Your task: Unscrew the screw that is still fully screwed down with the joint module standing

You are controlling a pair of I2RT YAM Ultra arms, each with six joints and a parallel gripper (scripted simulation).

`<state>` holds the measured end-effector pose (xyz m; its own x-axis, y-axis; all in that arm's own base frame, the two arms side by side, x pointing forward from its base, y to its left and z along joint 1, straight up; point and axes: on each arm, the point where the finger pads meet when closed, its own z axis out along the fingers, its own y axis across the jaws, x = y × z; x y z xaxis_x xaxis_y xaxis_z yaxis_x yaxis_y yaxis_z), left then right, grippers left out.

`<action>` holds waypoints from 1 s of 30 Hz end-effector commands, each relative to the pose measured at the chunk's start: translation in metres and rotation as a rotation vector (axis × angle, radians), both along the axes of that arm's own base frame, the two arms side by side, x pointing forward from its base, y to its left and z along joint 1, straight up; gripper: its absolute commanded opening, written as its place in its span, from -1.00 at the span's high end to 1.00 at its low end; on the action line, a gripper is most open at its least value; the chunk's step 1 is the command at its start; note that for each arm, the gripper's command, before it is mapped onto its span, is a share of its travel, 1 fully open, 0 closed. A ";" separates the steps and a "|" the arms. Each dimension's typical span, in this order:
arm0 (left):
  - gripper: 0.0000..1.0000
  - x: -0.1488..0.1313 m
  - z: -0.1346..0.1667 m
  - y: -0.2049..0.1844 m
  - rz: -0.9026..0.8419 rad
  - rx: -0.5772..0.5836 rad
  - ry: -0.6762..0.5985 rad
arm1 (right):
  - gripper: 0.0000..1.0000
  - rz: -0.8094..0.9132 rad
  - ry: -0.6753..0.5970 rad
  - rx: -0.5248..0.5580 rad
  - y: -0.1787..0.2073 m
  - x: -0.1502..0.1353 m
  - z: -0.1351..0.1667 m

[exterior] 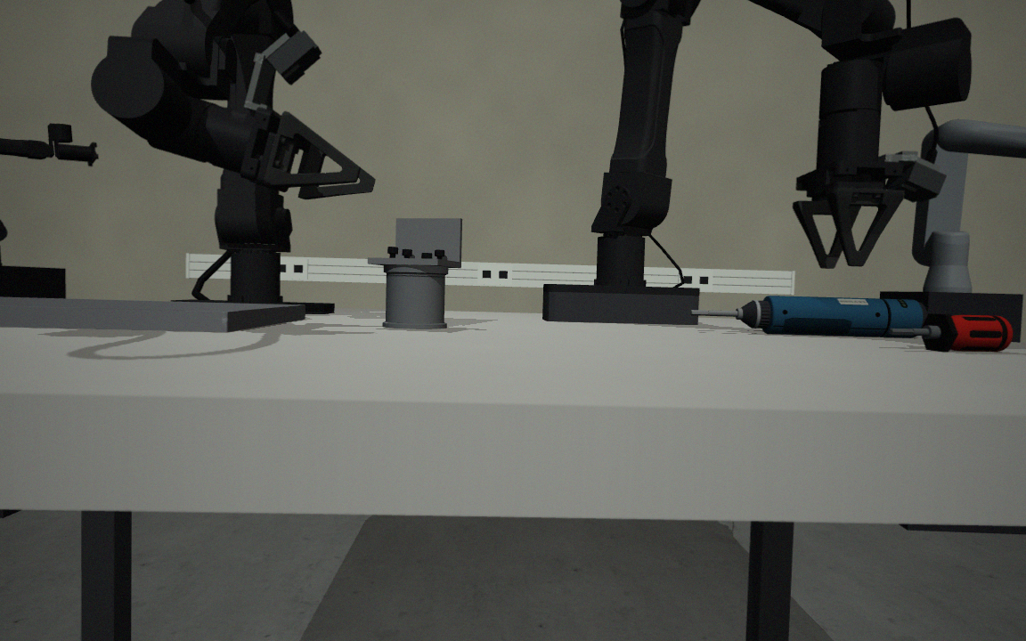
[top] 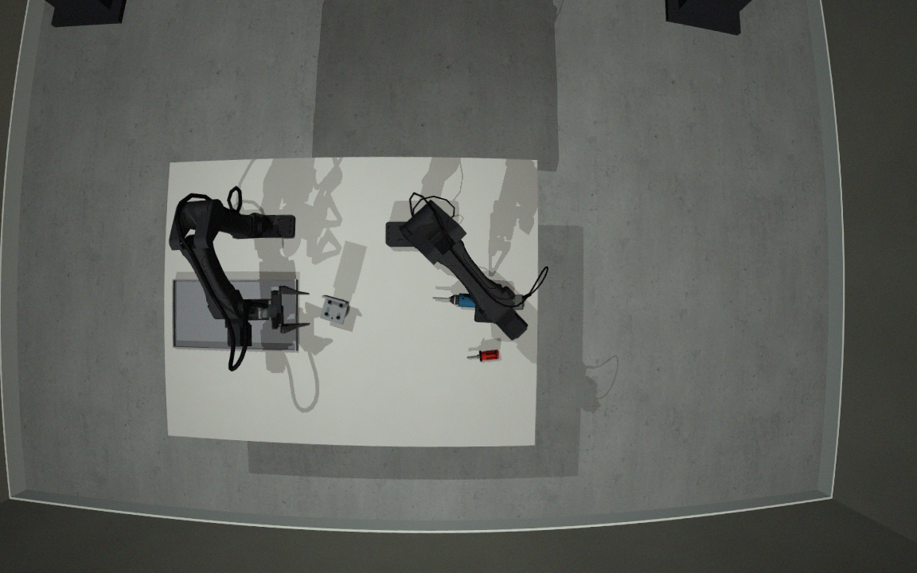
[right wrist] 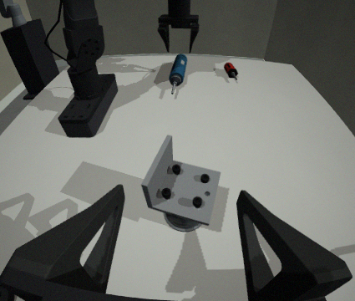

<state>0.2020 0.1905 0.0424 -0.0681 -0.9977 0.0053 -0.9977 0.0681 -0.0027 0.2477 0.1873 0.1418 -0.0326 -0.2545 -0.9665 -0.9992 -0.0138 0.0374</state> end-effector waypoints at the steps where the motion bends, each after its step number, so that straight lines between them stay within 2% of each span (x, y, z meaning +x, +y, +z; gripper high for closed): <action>1: -0.30 -0.002 0.004 -0.008 -0.007 -0.001 -0.003 | -0.72 -0.008 -0.026 0.028 -0.001 0.004 -0.005; 4: -0.30 -0.002 0.004 -0.008 -0.007 -0.001 -0.003 | -0.72 -0.007 -0.105 0.032 -0.001 0.013 0.014; 6: -0.30 -0.002 0.004 -0.008 -0.007 -0.001 -0.003 | -0.72 -0.007 -0.105 0.032 -0.001 0.013 0.014; 7: -0.30 -0.002 0.004 -0.008 -0.007 -0.001 -0.003 | -0.72 -0.007 -0.066 0.030 -0.001 0.004 0.002; 9: -0.30 -0.002 0.004 -0.008 -0.007 -0.001 -0.003 | -0.72 -0.008 -0.026 0.028 -0.001 0.004 -0.013; 18: -0.30 -0.002 0.004 -0.008 -0.007 -0.001 -0.003 | -0.72 -0.008 -0.026 0.028 -0.001 0.003 -0.035; 20: -0.30 -0.002 0.004 -0.008 -0.007 -0.001 -0.003 | -0.72 -0.007 -0.084 0.031 -0.001 0.009 -0.021; 23: -0.30 -0.002 0.004 -0.008 -0.007 -0.001 -0.003 | -0.72 -0.007 -0.098 0.031 -0.001 0.013 -0.018; 25: -0.30 -0.002 0.004 -0.008 -0.007 -0.001 -0.003 | -0.72 -0.008 -0.026 0.028 -0.001 0.003 -0.040; 30: -0.30 -0.002 0.004 -0.008 -0.007 -0.001 -0.003 | -0.72 -0.008 -0.026 0.028 -0.001 0.002 -0.052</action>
